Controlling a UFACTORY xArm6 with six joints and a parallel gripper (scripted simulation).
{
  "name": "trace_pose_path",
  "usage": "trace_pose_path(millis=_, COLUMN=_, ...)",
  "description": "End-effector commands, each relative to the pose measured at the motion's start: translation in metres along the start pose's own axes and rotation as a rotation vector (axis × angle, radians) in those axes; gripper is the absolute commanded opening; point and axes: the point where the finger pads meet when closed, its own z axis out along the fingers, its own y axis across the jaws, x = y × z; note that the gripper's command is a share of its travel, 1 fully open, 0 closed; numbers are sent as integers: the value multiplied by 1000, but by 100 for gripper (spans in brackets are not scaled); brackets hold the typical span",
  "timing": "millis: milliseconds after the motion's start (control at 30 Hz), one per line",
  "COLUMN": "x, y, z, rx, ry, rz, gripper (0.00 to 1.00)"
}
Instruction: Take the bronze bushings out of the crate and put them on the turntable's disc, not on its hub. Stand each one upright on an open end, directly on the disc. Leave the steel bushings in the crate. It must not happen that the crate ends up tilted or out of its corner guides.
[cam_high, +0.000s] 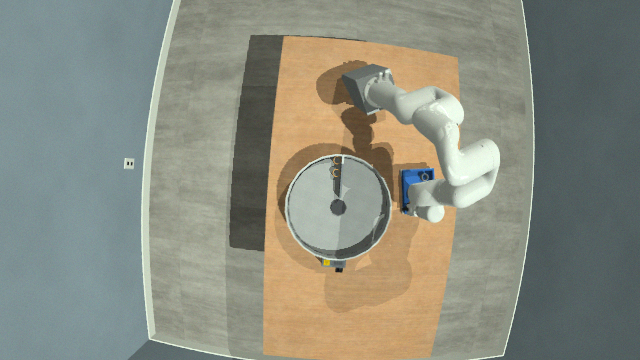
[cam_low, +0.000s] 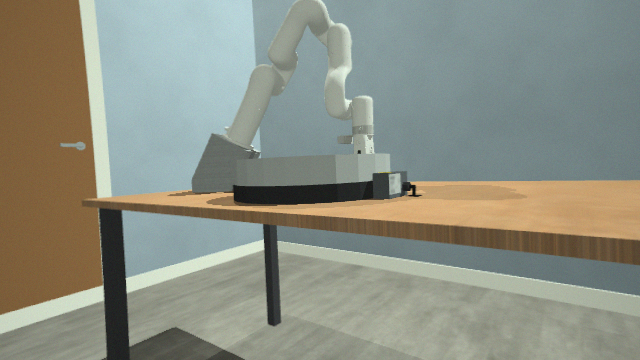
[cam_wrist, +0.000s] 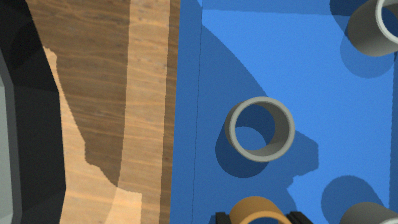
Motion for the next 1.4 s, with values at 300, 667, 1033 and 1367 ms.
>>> trace_pose_path(millis=300, x=-1, y=0, z=-1, rx=-1, ry=-2, rz=0, gripper=0)
trace_pose_path(millis=667, x=-1, y=0, z=-6, rx=-1, ry=-2, rz=0, gripper=0)
trace_pose_path(millis=1033, x=-1, y=0, z=-33, rx=-1, ry=-2, rz=0, gripper=0)
trace_pose_path(millis=1367, x=0, y=0, z=-81, rx=-1, ry=-2, rz=0, gripper=0)
